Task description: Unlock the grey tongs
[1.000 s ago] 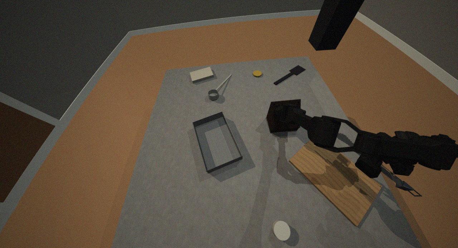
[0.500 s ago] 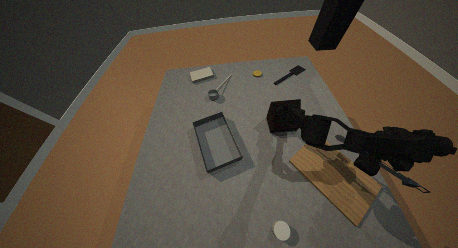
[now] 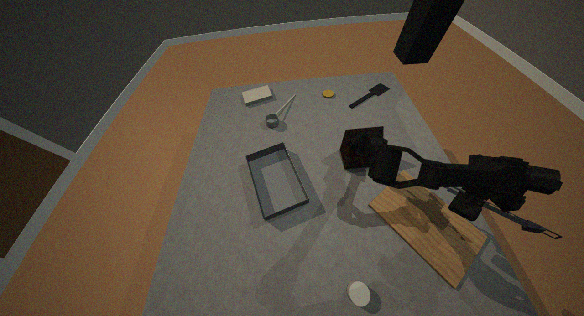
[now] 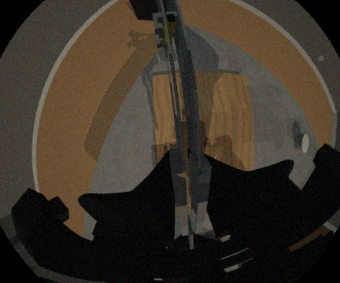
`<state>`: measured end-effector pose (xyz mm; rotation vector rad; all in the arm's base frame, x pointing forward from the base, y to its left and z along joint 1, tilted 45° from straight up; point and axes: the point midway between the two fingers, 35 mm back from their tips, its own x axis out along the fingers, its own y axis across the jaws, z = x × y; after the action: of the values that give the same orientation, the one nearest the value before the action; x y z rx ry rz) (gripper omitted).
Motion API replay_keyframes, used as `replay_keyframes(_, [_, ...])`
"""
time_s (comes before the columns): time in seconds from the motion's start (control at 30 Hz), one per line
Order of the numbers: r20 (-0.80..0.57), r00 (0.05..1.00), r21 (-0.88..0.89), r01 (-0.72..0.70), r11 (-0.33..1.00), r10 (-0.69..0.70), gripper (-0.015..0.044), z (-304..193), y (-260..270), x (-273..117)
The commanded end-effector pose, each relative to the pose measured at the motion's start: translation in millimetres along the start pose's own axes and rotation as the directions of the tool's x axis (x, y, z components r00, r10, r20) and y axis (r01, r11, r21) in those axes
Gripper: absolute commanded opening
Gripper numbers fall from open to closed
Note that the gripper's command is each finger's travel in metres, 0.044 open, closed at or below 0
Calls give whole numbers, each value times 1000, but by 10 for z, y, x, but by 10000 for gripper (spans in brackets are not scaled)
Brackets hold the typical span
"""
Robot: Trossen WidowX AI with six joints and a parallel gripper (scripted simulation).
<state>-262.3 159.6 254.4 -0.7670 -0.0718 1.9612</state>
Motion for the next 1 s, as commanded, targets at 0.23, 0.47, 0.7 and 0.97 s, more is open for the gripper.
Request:
replay_keyframes(0.23, [154, 988, -16, 3, 1000, -1, -150, -7, 11, -13])
replay_keyframes(0.47, [246, 969, -17, 18, 1000, -13, -150, -43, -10, -34])
replay_keyframes(0.7, [329, 944, -12, 41, 999, -35, -150, -102, -56, -69])
replay_keyframes(0.97, [413, 908, 4, 74, 997, -69, -150, -202, -138, -120])
